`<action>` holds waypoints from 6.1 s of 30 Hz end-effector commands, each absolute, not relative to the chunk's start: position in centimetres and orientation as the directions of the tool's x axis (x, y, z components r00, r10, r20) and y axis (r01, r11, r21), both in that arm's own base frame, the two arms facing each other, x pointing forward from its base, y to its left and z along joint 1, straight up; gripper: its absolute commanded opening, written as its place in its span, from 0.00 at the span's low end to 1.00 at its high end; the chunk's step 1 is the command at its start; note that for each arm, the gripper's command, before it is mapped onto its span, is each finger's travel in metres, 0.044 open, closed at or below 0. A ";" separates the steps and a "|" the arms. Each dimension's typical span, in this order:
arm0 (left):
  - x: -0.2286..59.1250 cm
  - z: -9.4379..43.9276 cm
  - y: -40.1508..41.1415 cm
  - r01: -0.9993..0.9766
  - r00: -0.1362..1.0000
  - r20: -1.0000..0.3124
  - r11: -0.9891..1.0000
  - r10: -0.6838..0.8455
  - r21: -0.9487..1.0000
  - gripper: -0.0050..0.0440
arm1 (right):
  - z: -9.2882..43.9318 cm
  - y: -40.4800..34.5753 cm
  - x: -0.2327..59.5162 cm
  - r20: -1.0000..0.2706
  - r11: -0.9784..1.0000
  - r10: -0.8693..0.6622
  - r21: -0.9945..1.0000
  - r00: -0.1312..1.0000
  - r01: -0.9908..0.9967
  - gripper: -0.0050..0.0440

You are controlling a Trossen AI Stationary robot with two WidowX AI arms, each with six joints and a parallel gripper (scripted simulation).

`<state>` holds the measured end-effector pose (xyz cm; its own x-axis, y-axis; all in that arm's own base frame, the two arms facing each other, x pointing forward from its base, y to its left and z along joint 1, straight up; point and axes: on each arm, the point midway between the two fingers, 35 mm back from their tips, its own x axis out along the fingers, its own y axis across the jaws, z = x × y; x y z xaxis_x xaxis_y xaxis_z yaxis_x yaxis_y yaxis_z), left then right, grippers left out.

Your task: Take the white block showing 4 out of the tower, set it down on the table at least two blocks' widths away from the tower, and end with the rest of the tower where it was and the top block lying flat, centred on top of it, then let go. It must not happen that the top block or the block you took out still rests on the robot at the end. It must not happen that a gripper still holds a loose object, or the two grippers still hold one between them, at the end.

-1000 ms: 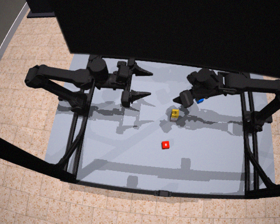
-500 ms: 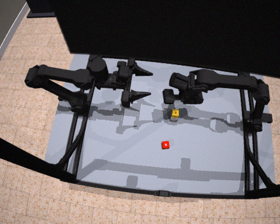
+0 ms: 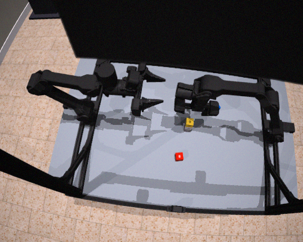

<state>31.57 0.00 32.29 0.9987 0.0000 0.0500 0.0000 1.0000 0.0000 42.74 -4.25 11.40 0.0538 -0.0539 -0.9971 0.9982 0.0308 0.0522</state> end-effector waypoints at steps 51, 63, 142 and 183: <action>31.6 32.3 0.0 0.000 0.999 0.050 1.000 0.000 0.000 0.92 | 8.8 -1.2 43.8 -1.000 -0.001 0.000 0.000 0.000 1.000 0.43; 31.6 32.3 0.0 0.000 0.999 0.050 1.000 0.000 0.000 0.92 | 9.4 -1.2 43.8 -1.000 -0.001 0.000 0.000 0.000 1.000 0.22; 38.1 6.3 1.1 -0.002 0.966 -0.259 1.000 0.002 0.000 0.92 | 10.0 -1.2 35.8 -1.000 -0.001 0.000 0.000 0.000 1.000 0.10; 47.7 3.7 1.2 -0.002 0.966 -0.259 1.000 0.002 0.000 0.46 | 10.0 -1.2 35.8 -1.000 -0.001 0.000 0.000 0.000 1.000 0.10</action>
<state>47.66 1.10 3.70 0.9661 -0.0030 -0.2580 0.0030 1.0000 -0.0004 35.73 -1.21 10.01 -0.0025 -0.0023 -1.0000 1.0000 -0.0024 -0.0025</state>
